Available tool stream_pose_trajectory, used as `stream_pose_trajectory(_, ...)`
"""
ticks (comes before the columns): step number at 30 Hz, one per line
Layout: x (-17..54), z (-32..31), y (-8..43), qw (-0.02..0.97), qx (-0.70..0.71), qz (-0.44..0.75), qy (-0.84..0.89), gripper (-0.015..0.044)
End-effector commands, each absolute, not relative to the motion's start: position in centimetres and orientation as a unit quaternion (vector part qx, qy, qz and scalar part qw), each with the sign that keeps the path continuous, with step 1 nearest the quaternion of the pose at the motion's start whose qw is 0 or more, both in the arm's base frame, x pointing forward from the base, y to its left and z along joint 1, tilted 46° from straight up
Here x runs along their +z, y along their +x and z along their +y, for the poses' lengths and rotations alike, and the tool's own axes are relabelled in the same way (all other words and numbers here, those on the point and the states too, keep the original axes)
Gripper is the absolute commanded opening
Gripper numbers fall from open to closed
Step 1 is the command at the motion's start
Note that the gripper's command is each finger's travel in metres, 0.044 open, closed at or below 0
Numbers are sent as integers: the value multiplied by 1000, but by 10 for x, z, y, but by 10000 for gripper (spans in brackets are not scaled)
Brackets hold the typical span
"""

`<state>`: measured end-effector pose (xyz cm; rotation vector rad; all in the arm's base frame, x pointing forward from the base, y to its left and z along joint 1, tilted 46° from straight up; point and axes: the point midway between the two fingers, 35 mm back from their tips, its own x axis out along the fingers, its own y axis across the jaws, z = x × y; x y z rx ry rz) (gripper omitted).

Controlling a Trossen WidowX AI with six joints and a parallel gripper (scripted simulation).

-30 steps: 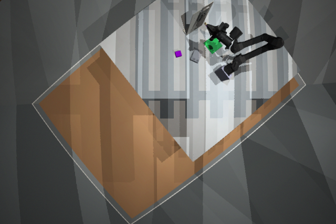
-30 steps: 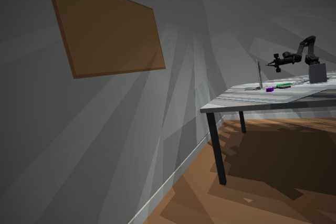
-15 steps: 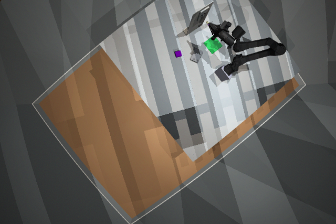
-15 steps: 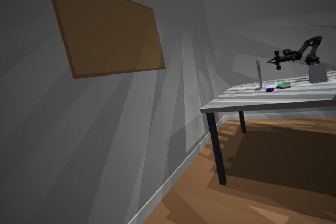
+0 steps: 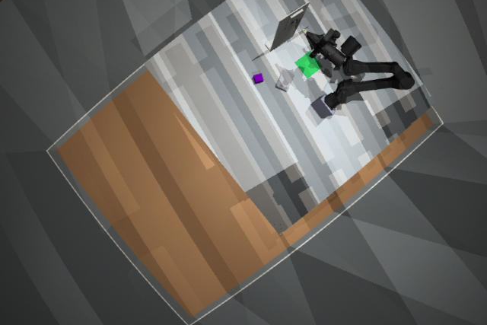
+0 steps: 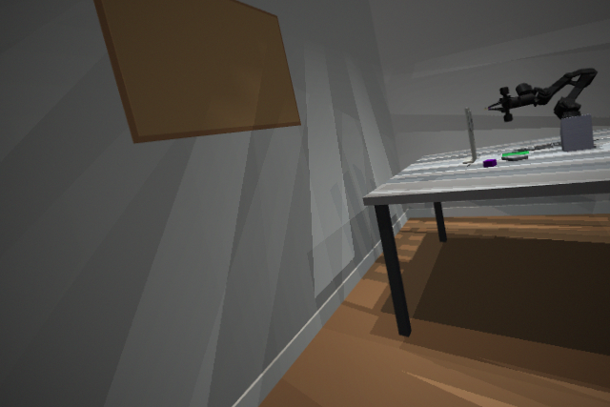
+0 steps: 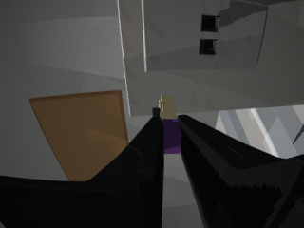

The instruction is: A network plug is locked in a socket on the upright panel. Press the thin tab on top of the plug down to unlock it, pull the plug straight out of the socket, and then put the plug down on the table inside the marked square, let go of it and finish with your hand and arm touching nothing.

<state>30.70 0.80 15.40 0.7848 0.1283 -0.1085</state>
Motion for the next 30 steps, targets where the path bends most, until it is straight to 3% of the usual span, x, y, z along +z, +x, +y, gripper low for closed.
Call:
stream_pose_trajectory(1, 162, 12, 304, 920, -53, 57, 385, 0)
stream_pose_trajectory(14, 115, -41, 289, 863, -238, 63, 442, 0)
stream_pose_trajectory(30, 69, -110, 231, 752, -486, -5, 446, 0)
